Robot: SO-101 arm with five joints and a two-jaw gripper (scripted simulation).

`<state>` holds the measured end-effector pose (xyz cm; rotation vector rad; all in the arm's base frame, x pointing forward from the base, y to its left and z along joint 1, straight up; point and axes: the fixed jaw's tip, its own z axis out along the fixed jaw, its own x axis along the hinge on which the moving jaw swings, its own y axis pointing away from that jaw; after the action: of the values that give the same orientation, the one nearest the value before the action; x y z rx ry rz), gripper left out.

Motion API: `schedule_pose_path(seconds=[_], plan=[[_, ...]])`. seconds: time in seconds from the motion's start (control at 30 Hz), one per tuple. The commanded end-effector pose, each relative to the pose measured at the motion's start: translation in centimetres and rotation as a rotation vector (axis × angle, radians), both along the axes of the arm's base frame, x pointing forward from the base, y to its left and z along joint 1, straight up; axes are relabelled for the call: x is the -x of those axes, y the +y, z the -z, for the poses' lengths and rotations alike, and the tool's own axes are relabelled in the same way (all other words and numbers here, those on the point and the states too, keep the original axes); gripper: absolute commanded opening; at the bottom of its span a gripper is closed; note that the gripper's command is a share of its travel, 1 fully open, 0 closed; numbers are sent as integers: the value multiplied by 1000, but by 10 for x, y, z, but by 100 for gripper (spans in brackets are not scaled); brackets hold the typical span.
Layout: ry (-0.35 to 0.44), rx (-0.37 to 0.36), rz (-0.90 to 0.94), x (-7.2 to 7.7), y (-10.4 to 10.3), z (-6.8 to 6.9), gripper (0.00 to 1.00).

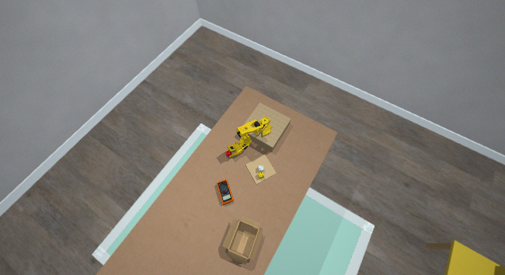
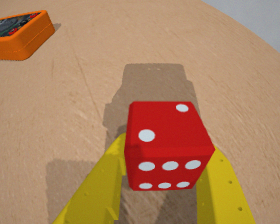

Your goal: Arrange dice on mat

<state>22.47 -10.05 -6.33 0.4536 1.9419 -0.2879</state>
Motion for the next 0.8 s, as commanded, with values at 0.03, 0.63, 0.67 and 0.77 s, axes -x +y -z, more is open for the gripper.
schedule_pose_path(seconds=[0.03,0.63,0.67,0.77], plan=[[-2,8,7,1,-2,1,0],[-2,8,7,1,-2,1,17],[-2,8,7,1,-2,1,17],[-2,8,7,1,-2,1,17]])
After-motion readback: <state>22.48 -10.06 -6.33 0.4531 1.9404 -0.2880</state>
